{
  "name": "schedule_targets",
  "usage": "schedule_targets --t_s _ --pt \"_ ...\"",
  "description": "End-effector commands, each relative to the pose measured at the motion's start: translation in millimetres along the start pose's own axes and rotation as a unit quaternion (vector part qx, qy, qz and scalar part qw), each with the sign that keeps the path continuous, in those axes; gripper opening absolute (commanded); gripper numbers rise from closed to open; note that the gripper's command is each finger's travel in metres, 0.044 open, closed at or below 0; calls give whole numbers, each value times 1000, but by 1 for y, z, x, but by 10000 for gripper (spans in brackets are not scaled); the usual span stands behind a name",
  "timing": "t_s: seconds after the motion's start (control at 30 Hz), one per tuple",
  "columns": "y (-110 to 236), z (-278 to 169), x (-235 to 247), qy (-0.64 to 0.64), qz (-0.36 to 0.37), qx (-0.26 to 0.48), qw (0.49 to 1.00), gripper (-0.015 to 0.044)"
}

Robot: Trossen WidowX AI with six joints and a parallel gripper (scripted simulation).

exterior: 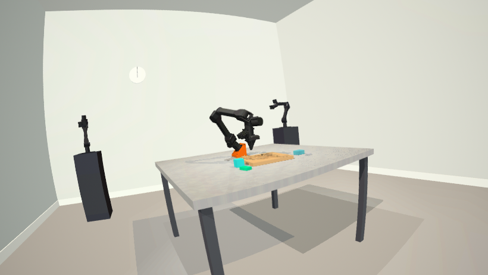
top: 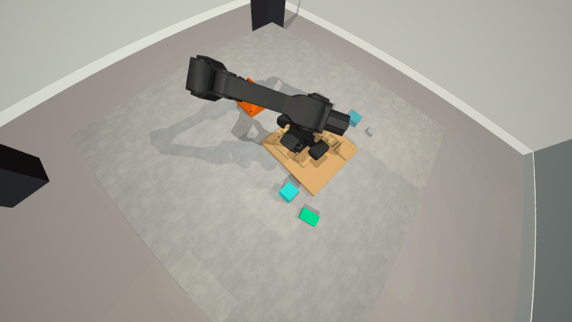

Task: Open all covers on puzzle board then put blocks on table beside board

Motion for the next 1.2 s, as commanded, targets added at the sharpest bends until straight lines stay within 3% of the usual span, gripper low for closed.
schedule_targets --t_s 0.0,1.17 --pt "4 5 6 3 1 0 1000 0" --pt "-8 5 7 3 2 0 1000 0"
Point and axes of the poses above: the point midway between the two fingers, 35 mm back from their tips, its own y axis back along the fingers, its own x axis across the jaws, z = x × y, the point moved 1 cm from there along y, back along the fingers, and after that the axes turned 9 degrees about -y, right-handed, at the moved point
